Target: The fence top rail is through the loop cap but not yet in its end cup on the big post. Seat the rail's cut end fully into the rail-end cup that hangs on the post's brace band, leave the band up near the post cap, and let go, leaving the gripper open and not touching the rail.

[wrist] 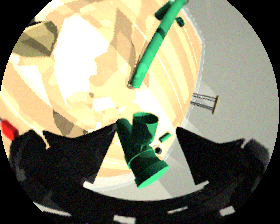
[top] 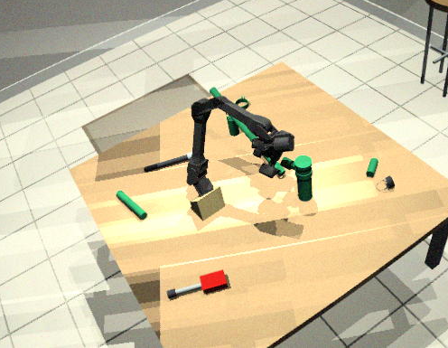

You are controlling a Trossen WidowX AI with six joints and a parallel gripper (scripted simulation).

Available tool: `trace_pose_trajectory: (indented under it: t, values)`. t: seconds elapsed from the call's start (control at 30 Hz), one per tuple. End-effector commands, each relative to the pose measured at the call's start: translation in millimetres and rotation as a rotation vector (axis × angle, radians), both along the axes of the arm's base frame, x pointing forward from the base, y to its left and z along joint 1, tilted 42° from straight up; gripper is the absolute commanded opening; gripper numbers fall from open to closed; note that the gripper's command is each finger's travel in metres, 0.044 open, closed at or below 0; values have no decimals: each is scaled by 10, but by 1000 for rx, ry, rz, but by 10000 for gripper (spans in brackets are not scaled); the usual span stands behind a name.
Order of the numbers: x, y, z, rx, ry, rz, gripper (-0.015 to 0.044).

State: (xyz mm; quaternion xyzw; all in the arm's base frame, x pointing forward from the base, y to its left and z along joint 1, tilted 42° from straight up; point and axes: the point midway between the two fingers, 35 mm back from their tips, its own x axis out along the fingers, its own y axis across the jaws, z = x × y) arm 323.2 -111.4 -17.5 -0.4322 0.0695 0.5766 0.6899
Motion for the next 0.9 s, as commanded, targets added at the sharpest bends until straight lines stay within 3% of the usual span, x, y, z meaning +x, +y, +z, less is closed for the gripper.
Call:
trace_pose_trajectory:
  t: [0.0, 0.87]
  values:
    - [-3, 79, -66, 15, 13, -2, 440]
    - [112, 395, -284, 21, 10, -1, 440]
